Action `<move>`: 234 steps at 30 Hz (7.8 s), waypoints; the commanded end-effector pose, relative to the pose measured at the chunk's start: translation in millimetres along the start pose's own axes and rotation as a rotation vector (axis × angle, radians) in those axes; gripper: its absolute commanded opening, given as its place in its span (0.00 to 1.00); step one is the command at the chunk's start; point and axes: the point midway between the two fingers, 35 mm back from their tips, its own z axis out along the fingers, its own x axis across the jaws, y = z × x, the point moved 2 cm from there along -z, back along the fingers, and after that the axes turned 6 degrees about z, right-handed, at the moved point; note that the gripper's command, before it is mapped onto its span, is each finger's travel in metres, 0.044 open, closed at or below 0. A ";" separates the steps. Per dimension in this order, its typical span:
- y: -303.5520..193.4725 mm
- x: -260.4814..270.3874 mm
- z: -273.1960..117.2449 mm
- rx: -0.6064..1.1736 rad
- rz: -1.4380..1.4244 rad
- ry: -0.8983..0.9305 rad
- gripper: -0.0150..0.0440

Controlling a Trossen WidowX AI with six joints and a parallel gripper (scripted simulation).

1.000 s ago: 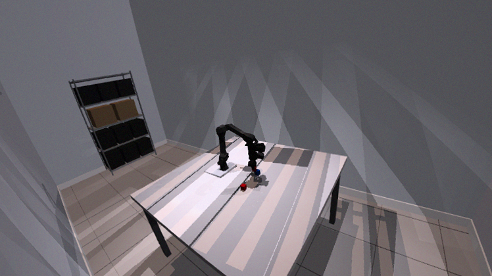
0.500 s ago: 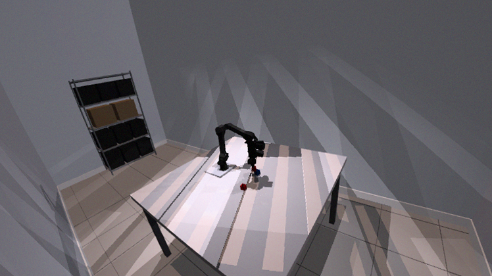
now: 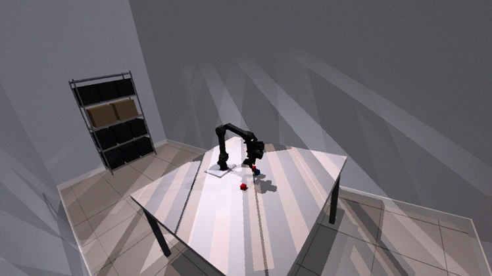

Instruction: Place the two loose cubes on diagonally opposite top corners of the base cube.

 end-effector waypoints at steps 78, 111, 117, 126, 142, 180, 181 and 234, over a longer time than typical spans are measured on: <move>4.2 -171.4 70.4 -0.016 1.673 -0.004 0.48; 7.1 -172.0 -15.7 -0.017 1.673 -0.004 0.43; 4.5 -170.5 -34.8 -0.017 1.673 -0.004 0.43; 7.1 -162.5 -39.1 -0.016 1.599 -0.004 0.43; 24.3 -113.0 -36.7 -0.015 1.122 -0.002 0.43; 33.2 8.9 -29.9 -0.011 -0.013 0.003 0.43; 32.8 12.1 -29.7 -0.011 -0.043 0.003 0.43; 25.8 47.0 23.8 -0.013 -0.373 0.012 0.43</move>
